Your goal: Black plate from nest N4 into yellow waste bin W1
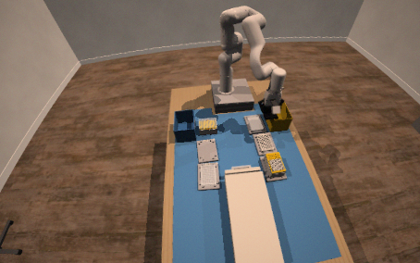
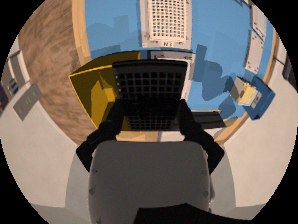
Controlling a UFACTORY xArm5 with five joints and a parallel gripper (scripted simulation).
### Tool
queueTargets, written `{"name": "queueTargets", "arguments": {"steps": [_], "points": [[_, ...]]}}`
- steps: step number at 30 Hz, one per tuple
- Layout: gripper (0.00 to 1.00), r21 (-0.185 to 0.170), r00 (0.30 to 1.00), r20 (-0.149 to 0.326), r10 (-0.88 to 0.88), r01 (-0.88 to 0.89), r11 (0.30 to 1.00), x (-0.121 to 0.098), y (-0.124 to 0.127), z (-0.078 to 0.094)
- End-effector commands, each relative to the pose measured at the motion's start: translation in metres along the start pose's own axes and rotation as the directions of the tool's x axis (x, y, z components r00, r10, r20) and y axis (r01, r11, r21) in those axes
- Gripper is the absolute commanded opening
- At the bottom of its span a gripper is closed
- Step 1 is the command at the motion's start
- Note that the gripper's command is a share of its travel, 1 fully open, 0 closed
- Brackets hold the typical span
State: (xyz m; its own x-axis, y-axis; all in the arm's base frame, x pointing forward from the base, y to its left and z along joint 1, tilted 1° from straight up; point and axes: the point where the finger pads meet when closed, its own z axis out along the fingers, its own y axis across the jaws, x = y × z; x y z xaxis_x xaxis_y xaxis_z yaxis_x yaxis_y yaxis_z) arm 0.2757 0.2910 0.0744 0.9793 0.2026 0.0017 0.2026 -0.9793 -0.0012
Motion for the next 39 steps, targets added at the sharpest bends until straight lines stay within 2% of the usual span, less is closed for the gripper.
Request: {"name": "queueTargets", "arguments": {"steps": [1, 31, 39], "points": [[0.0, 0.002, 1.0, -0.003, 0.001, -0.001, 1.0, -0.001, -0.007, -0.001], [0.0, 0.006, 1.0, -0.005, 0.001, -0.001, 1.0, -0.027, -0.078, -0.003], [0.0, 0.006, 1.0, -0.005, 0.001, -0.001, 1.0, -0.031, -0.09, -0.003]]}}
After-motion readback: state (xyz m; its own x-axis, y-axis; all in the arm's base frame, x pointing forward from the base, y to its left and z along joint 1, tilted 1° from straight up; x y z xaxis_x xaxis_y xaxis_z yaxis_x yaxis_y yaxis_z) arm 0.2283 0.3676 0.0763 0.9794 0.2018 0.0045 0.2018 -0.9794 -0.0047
